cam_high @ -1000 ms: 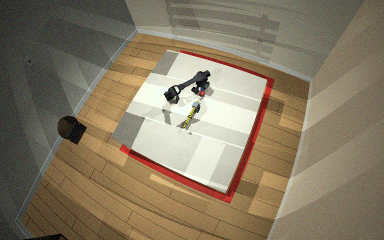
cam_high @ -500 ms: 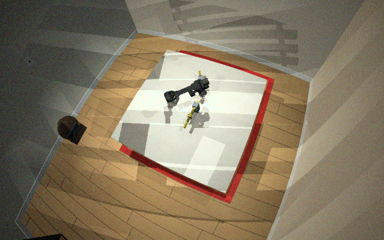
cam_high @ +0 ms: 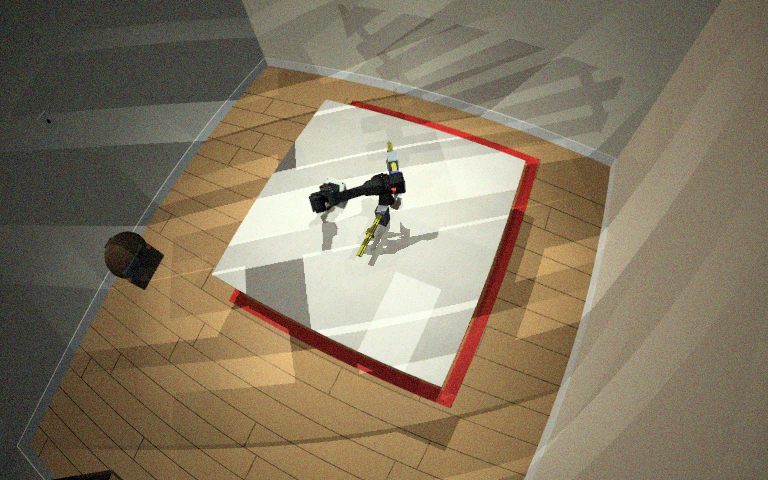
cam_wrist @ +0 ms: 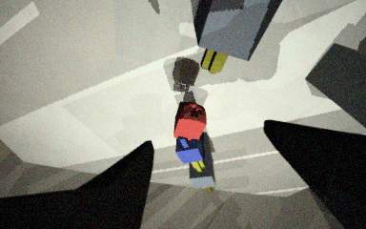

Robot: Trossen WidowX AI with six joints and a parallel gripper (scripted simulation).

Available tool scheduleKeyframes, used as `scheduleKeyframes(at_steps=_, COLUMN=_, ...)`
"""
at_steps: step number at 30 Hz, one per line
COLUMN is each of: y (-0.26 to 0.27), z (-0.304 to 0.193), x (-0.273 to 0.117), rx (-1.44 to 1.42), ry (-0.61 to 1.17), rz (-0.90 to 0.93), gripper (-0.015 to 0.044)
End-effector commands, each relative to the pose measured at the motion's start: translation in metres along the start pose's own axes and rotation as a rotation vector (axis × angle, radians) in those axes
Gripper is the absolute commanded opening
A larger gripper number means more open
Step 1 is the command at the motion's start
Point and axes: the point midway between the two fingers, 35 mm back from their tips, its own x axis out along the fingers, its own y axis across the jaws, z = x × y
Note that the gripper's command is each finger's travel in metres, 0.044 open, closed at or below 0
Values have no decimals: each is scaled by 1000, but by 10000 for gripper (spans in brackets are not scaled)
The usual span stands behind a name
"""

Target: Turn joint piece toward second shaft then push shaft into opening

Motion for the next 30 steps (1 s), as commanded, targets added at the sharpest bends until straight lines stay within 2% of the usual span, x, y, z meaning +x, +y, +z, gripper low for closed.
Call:
scheduleKeyframes(at_steps=1, y=-6, z=6, x=2, rx=114, ry=33, rz=21, gripper=440)
scheduleKeyframes(at_steps=12, y=-16, z=21, x=7, rx=413, ry=118, rz=77, gripper=440)
scheduleKeyframes(at_steps=21, y=-16, z=24, x=6, rx=393, ry=111, rz=79, gripper=440)
scheduleKeyframes(at_steps=30, y=-23, z=61, x=-7, rx=122, ry=7, rz=82, gripper=440)
